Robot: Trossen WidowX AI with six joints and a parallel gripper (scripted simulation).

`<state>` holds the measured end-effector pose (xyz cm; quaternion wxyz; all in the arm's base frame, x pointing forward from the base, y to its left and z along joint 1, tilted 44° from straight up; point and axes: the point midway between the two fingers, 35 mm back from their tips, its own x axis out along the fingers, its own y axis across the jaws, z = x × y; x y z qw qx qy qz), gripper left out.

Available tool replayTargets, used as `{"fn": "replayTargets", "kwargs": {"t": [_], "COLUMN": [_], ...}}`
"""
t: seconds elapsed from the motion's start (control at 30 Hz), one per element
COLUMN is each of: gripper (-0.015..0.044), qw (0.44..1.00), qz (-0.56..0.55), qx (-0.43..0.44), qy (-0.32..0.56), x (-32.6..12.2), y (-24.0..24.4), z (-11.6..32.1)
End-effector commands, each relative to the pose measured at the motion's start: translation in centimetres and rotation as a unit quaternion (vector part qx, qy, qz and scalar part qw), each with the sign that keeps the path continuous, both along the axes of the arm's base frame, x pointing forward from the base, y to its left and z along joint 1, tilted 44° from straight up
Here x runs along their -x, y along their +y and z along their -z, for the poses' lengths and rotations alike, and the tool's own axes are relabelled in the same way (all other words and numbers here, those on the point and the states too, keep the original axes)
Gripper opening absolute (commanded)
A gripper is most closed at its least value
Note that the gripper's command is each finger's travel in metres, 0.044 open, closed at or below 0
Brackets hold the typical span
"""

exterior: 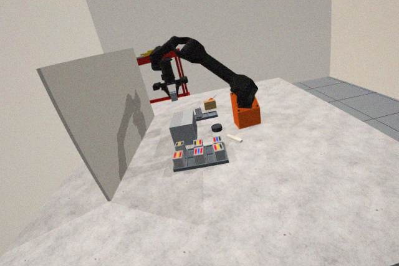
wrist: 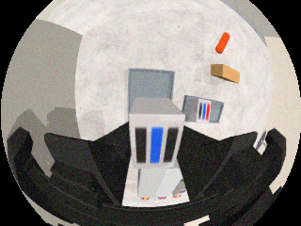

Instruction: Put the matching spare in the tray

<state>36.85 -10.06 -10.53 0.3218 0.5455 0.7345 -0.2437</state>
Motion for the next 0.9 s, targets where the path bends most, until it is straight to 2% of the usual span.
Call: {"fn": "replayTargets", "kwargs": {"t": [0.0, 0.87], "gripper": [0.0, 0.0], "qw": [1.0, 1.0], "qz": [0.003, 0.003], "qx": [-0.002, -0.002], "qy": [0.003, 0.002], "x": [0.1, 0.4], "y": [0.3, 1.8], "z": [0.3, 2.2]}}
